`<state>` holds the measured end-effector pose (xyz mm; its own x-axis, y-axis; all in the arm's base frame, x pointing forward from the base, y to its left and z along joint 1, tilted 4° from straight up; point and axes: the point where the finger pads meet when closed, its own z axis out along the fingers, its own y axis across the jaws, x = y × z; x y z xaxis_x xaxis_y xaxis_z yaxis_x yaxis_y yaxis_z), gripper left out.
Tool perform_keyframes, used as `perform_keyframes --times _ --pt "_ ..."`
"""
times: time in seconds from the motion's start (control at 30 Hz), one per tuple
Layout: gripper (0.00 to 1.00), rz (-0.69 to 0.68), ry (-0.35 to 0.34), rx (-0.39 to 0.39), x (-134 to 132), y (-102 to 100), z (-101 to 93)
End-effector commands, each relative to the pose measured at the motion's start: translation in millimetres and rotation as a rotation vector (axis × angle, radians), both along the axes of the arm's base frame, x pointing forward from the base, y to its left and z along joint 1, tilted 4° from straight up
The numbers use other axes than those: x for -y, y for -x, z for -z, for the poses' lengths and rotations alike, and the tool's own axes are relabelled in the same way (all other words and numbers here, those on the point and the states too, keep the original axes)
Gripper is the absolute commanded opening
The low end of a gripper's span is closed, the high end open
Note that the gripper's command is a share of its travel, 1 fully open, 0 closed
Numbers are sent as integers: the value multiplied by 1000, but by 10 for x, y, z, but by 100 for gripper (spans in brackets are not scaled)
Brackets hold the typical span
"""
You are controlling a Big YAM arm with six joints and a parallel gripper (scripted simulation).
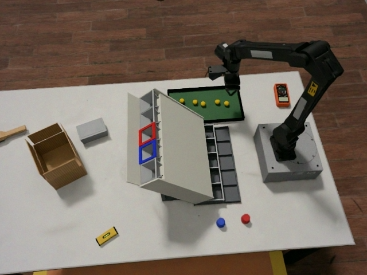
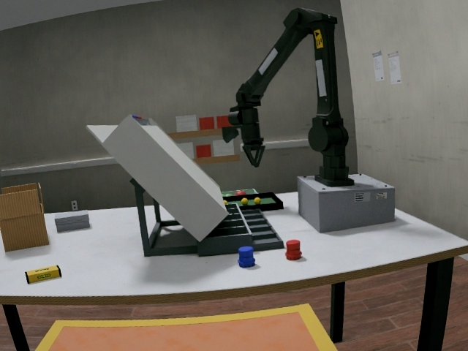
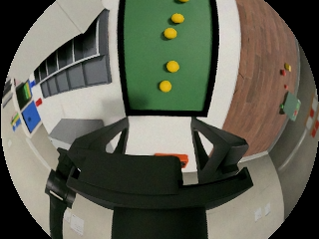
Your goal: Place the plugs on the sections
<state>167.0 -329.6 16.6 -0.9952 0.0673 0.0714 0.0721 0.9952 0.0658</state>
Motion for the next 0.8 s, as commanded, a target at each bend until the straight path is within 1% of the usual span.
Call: perform_keyframes --times 0.0,0.33,0.77 --pt "80 1 25 11 136 -13 -88" --pt "80 1 2 2 177 -13 -109" --pt "80 -3 -8 -3 237 -36 -129"
